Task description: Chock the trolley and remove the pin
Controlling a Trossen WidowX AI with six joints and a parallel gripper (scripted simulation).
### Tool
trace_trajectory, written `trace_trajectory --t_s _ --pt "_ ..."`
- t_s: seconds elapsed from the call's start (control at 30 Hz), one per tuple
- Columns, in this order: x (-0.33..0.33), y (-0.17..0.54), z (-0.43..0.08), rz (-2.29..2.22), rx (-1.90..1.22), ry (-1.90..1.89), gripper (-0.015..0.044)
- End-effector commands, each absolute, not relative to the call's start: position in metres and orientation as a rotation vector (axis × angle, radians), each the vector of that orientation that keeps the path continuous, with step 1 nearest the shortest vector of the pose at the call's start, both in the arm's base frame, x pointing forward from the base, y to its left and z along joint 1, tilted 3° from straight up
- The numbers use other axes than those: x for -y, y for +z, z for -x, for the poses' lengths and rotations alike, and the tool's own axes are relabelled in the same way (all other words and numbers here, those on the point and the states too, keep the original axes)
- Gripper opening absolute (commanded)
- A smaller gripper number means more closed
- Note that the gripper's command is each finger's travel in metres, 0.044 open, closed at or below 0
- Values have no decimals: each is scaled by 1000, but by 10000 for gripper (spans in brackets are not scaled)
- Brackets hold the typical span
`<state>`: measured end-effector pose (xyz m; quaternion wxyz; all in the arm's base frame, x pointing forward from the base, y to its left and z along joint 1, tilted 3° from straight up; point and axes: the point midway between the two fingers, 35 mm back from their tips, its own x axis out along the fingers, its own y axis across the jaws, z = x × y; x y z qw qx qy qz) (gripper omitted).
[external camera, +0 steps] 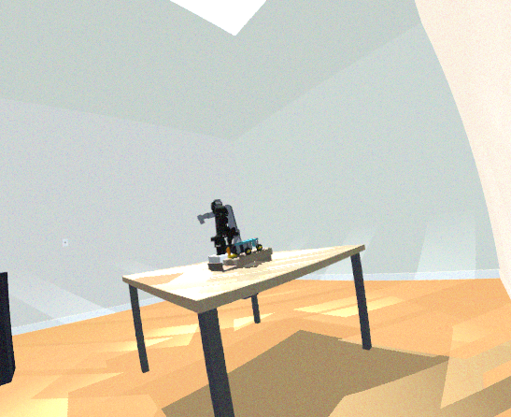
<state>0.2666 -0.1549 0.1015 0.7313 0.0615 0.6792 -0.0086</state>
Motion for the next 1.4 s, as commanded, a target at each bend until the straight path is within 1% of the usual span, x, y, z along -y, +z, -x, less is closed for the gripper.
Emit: trace_trajectory --t_s 0.0,0.27,0.4,0.53,0.73,1.37 --pt "156 116 -266 -130 -1486 -14 190" --pt "157 136 -265 -130 -1486 -15 190" --pt "157 128 -265 -135 -1492 -21 295" --pt "156 135 -268 -204 -1473 -94 190" --pt "146 147 -278 -380 -1428 -247 190" --pt "50 163 -313 -991 -1359 -636 190"
